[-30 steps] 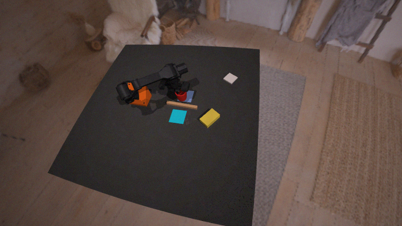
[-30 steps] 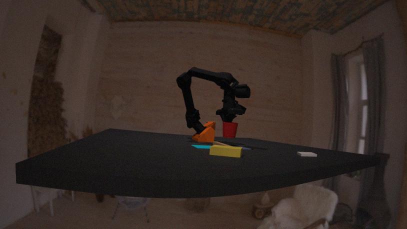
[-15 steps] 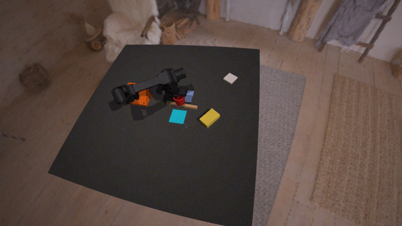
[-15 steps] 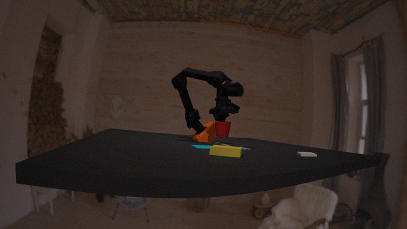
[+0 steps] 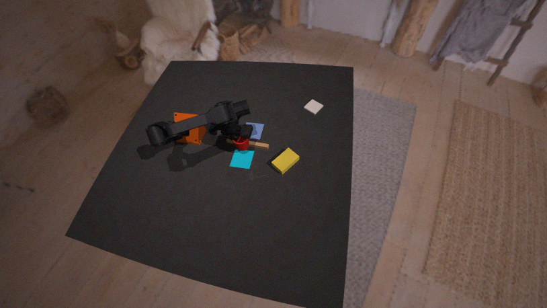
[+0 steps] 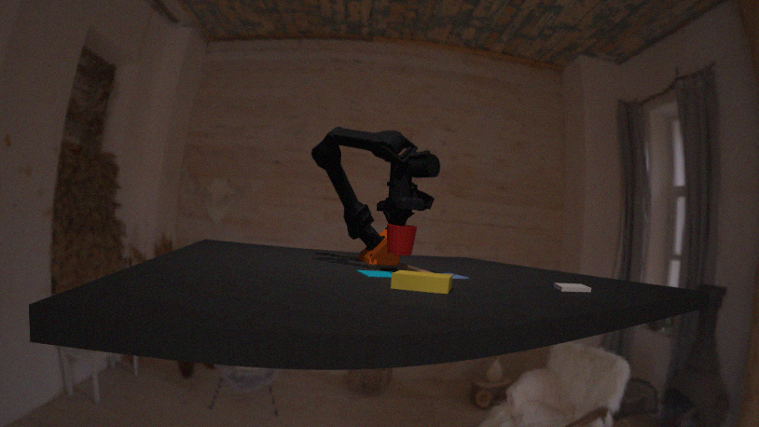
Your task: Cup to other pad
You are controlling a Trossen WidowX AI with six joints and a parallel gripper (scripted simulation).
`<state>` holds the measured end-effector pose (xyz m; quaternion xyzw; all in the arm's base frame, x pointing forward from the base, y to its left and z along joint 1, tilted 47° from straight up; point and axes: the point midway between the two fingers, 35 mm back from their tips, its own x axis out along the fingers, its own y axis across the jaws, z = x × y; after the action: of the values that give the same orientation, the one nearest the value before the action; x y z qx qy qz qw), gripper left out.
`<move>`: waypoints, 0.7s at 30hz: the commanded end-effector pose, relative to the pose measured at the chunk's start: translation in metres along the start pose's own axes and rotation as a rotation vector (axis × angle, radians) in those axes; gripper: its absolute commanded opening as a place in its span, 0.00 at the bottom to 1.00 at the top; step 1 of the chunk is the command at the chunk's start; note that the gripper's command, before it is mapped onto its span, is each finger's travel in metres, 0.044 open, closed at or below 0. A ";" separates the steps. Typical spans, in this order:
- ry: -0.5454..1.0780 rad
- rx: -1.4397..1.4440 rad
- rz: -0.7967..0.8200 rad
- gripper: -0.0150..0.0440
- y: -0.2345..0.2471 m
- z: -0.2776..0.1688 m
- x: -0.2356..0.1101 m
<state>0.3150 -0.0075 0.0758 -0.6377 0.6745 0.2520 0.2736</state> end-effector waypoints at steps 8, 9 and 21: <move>0.007 -0.007 0.006 0.25 0.005 -0.028 0.003; 0.007 -0.007 0.006 0.25 0.005 -0.031 0.003; 0.008 -0.007 0.006 0.25 0.007 -0.040 0.010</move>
<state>0.3072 -0.0378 0.1001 -0.6378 0.6753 0.2520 0.2714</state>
